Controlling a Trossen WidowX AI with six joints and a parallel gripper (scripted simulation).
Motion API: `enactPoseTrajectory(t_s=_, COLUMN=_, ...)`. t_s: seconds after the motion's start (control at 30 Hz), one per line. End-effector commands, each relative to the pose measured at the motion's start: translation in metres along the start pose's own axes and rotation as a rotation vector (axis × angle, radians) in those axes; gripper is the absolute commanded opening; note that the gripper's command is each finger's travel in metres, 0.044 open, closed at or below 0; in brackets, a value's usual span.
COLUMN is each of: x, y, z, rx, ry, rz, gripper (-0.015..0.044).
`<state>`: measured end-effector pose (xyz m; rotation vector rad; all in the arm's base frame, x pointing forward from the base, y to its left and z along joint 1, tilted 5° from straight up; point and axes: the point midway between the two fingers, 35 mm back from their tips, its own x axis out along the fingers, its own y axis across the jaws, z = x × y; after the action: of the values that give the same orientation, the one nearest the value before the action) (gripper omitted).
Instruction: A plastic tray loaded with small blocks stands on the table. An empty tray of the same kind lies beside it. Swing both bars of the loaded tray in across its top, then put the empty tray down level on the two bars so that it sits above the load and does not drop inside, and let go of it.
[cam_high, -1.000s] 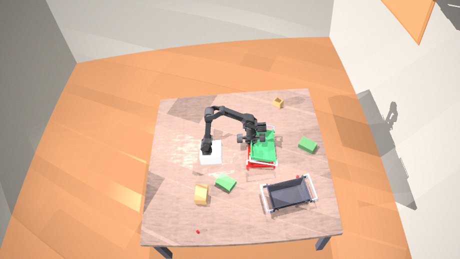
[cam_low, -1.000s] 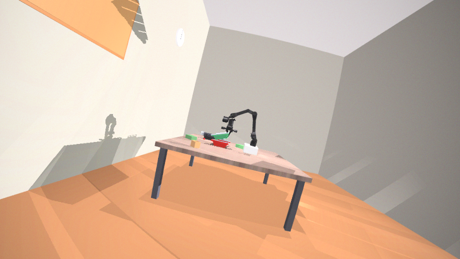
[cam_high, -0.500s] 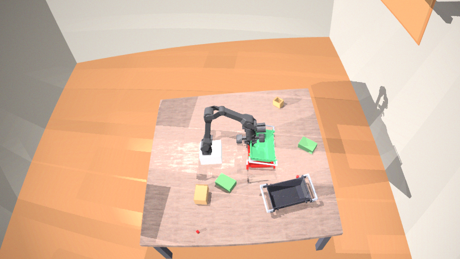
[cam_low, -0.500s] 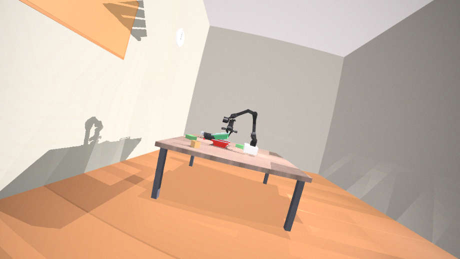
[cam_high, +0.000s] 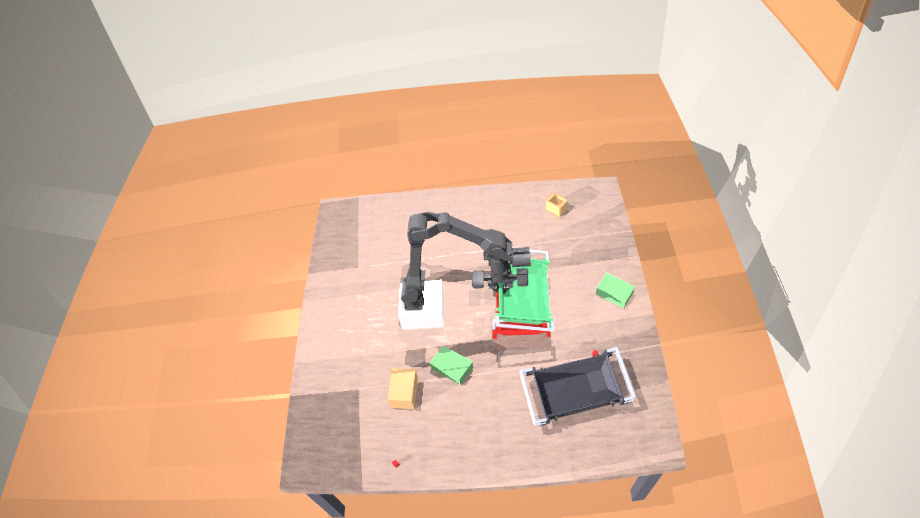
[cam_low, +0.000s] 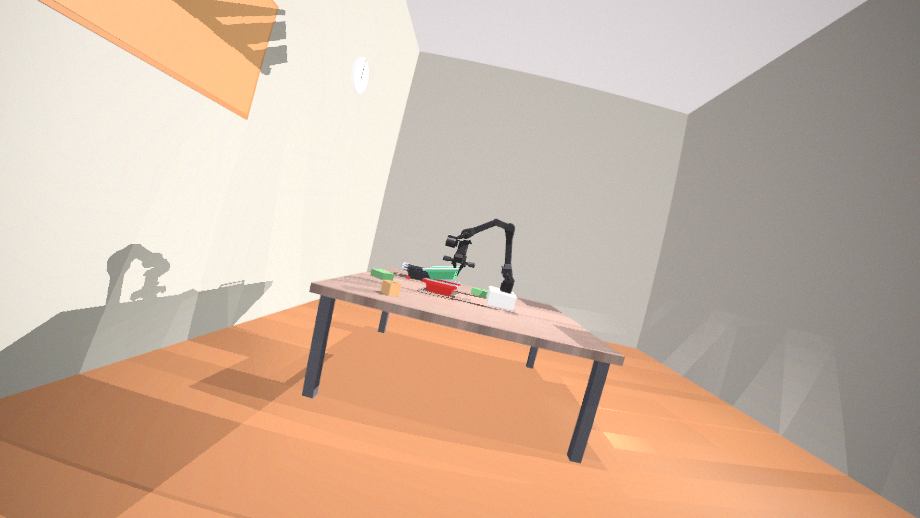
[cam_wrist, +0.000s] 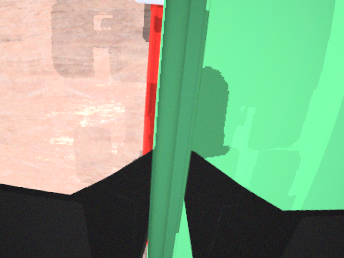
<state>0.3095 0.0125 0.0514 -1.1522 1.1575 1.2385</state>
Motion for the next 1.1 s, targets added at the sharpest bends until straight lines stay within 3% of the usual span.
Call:
enactPoseTrajectory(t_s=0.0, x=0.007, y=0.005, z=0.001, rx=0.003, ry=0.0, rz=0.014, gripper=0.0)
enactPoseTrajectory(t_s=1.07, x=0.019, y=0.009, z=0.001, rx=0.003, ry=0.0, rz=0.014, gripper=0.0)
